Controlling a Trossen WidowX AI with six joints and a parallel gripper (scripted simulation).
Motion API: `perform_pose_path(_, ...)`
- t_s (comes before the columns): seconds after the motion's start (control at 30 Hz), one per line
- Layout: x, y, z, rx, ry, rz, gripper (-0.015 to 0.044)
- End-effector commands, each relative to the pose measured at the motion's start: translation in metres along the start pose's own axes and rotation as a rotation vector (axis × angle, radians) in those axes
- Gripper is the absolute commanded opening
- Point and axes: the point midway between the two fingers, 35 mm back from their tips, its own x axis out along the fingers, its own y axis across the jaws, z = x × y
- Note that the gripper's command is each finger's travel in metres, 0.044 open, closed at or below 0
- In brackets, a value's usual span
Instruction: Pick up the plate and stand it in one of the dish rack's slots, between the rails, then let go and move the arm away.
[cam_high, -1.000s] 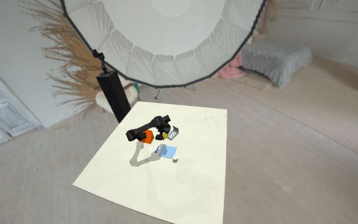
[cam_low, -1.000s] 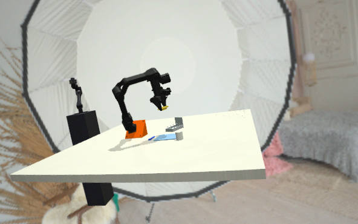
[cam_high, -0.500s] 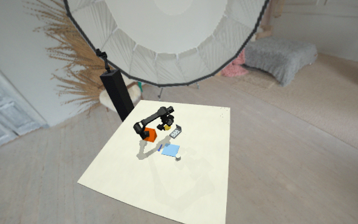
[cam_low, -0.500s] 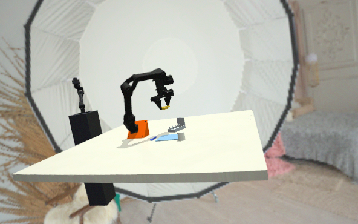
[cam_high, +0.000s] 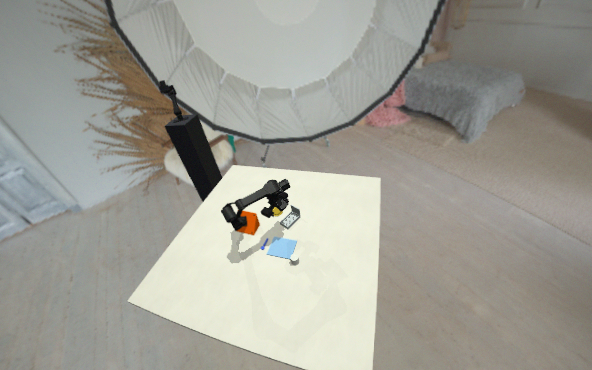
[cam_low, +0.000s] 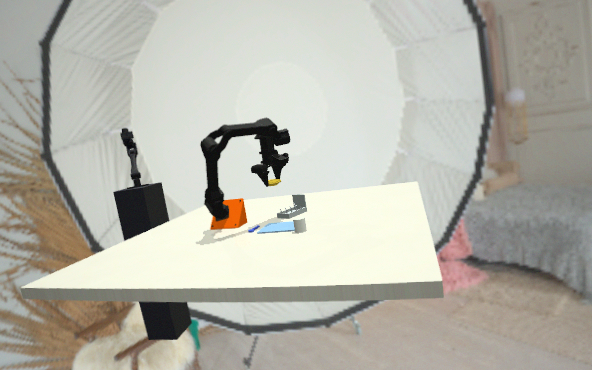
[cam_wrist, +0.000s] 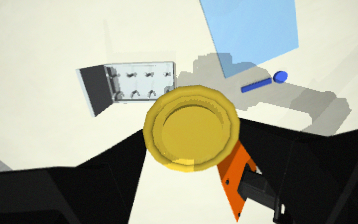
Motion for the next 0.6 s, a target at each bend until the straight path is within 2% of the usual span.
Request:
perform_pose_path(0.0, 0.012, 0.001, -0.001, -0.076, 0.07, 0.061, 0.0)
perform_pose_path(0.57, 0.054, 0.008, -0.003, -0.371, 0.228, 0.342, 0.0)
